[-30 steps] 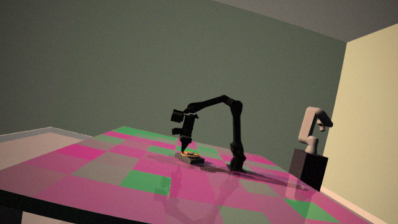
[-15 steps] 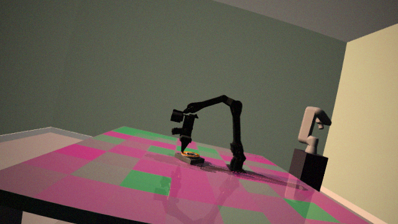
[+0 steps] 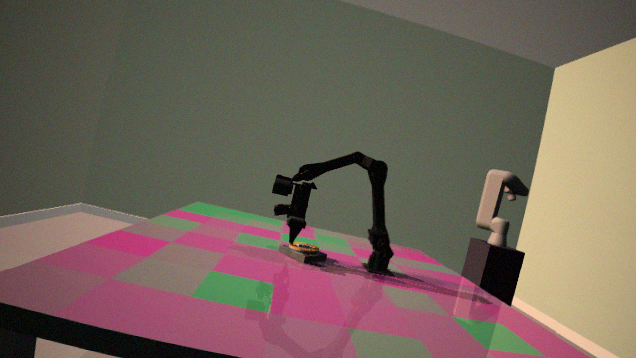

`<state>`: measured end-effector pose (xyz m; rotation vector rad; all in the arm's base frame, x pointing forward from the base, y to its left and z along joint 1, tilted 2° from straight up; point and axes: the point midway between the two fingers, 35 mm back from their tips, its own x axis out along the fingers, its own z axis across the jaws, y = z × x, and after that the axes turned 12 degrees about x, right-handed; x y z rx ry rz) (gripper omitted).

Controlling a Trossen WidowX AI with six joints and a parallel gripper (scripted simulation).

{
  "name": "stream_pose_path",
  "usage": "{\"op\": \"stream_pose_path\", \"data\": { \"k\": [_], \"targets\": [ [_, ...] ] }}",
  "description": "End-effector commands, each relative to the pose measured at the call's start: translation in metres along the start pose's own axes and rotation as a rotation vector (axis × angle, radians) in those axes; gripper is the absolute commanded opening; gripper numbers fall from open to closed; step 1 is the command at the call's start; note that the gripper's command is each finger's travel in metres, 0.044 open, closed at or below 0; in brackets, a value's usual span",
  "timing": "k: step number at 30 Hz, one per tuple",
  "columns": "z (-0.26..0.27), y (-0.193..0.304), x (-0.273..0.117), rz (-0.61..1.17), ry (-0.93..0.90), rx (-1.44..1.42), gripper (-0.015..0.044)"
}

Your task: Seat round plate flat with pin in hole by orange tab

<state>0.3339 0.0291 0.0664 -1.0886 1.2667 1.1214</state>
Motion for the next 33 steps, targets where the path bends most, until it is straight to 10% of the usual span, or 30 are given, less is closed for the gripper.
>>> {"op": "stream_pose_path", "data": {
  "k": [1, 33],
  "targets": [
    [-0.007, -0.002, 0.000, -0.005, 0.017, 0.007, 0.0000],
    [-0.032, -0.001, 0.000, -0.005, 0.019, 0.007, 0.0000]
  ]
}}
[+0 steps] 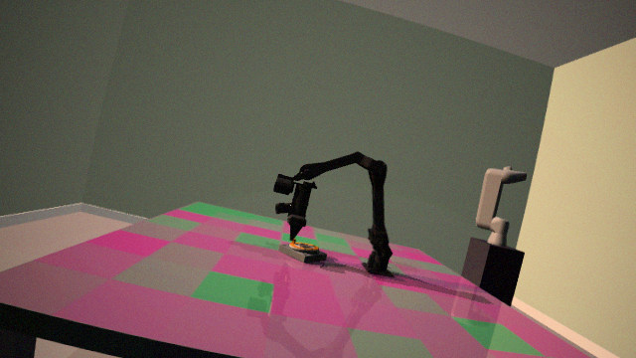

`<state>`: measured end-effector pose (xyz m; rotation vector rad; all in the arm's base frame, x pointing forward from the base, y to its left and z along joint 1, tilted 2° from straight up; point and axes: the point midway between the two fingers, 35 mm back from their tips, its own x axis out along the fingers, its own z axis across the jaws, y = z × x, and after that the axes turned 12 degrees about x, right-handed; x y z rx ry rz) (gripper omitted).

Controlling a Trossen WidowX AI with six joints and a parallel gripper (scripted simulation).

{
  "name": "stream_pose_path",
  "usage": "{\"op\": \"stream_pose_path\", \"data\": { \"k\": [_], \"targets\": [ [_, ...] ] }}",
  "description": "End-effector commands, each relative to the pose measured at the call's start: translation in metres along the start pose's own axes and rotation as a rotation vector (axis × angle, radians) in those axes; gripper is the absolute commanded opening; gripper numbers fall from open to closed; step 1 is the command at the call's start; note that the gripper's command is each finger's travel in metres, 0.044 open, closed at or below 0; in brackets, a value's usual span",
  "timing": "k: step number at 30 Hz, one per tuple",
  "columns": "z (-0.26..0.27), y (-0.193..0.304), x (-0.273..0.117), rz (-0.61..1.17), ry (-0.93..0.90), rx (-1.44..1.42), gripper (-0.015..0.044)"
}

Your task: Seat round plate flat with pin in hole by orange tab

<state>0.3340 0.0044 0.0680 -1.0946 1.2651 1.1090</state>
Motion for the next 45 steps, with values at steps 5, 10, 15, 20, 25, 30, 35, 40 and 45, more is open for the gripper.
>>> {"op": "stream_pose_path", "data": {
  "k": [5, 10, 15, 20, 25, 30, 35, 40, 45],
  "targets": [
    [-0.012, 0.003, 0.002, 0.005, 0.014, 0.003, 0.0000],
    [-0.017, 0.006, 0.001, 0.005, 0.015, 0.003, 0.0000],
    [-0.022, 0.009, 0.001, 0.005, 0.015, 0.003, 0.0000],
    [-0.026, 0.012, 0.001, 0.006, 0.015, 0.003, 0.0000],
    [-0.031, 0.016, 0.000, 0.006, 0.016, 0.003, 0.0000],
    [-0.034, 0.019, 0.000, 0.006, 0.016, 0.003, 0.0000],
    [-0.037, 0.023, -0.001, 0.006, 0.016, 0.003, 0.0000],
    [-0.040, 0.027, -0.002, 0.007, 0.016, 0.003, 0.0000],
    [-0.042, 0.031, -0.002, 0.007, 0.017, 0.003, 0.0000]
  ]
}}
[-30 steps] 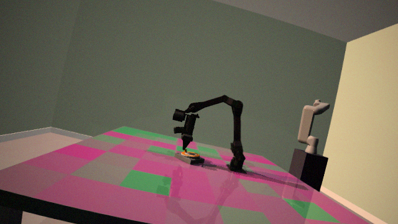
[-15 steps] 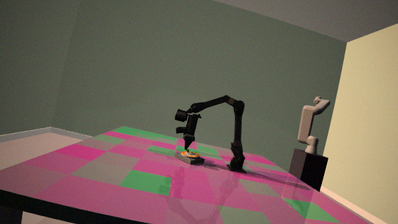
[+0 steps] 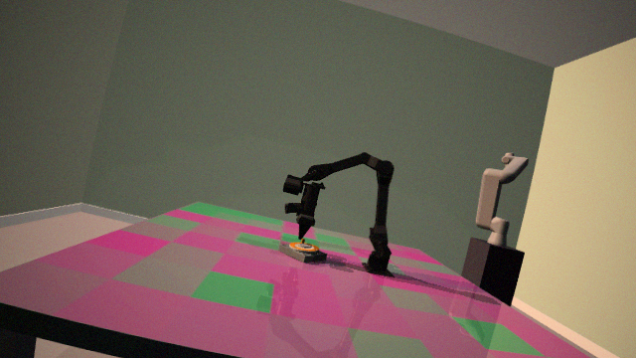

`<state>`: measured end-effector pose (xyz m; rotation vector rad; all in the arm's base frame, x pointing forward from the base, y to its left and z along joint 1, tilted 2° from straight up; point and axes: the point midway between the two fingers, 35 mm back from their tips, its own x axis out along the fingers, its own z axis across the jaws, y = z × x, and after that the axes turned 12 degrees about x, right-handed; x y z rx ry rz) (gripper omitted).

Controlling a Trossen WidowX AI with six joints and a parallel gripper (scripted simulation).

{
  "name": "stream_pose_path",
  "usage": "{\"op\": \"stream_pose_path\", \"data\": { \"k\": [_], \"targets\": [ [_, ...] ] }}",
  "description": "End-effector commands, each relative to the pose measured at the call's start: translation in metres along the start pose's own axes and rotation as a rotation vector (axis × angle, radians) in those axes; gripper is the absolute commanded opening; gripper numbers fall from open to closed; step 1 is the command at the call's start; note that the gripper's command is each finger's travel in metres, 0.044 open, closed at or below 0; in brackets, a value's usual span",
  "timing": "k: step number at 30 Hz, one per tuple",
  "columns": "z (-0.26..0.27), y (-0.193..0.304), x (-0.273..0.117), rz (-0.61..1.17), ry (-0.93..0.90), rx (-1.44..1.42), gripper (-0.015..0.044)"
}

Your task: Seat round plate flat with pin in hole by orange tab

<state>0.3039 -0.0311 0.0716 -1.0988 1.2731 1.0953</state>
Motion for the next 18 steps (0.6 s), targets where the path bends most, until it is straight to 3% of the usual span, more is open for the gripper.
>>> {"op": "stream_pose_path", "data": {
  "k": [1, 18],
  "targets": [
    [-0.003, 0.007, 0.002, 0.012, 0.006, -0.004, 0.0000],
    [-0.007, 0.020, 0.000, 0.013, 0.006, -0.004, 0.0000]
  ]
}}
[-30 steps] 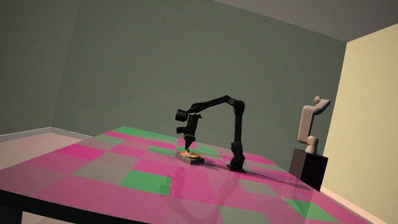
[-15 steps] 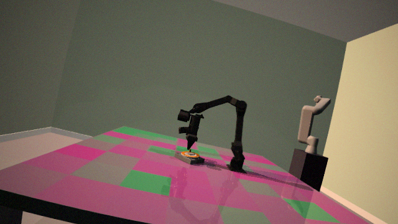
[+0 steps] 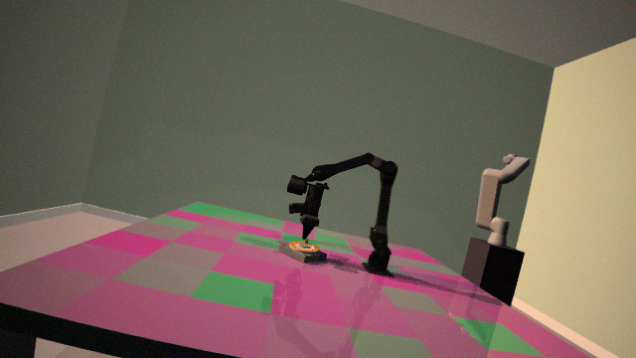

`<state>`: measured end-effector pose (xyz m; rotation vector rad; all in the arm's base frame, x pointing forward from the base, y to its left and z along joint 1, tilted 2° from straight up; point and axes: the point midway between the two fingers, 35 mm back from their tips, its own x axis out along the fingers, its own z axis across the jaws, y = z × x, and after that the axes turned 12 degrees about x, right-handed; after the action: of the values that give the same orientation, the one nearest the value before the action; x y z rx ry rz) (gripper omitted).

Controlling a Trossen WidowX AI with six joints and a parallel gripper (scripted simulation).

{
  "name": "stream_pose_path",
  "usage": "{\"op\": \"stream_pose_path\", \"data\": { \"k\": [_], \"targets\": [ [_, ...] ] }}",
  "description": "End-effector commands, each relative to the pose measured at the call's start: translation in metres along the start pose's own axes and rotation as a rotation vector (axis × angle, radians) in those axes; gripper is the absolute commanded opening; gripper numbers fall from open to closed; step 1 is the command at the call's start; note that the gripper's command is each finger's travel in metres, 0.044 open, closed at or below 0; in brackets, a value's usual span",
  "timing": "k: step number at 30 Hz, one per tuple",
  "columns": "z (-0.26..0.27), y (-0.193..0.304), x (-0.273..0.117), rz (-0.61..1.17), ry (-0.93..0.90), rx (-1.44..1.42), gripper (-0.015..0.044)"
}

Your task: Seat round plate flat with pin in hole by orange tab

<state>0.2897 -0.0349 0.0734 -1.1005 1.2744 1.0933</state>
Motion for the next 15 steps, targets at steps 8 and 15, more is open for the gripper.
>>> {"op": "stream_pose_path", "data": {
  "k": [8, 15],
  "targets": [
    [-0.002, 0.013, 0.002, 0.014, 0.004, -0.005, 0.0000],
    [-0.002, 0.019, 0.002, 0.015, 0.004, -0.005, 0.0000]
  ]
}}
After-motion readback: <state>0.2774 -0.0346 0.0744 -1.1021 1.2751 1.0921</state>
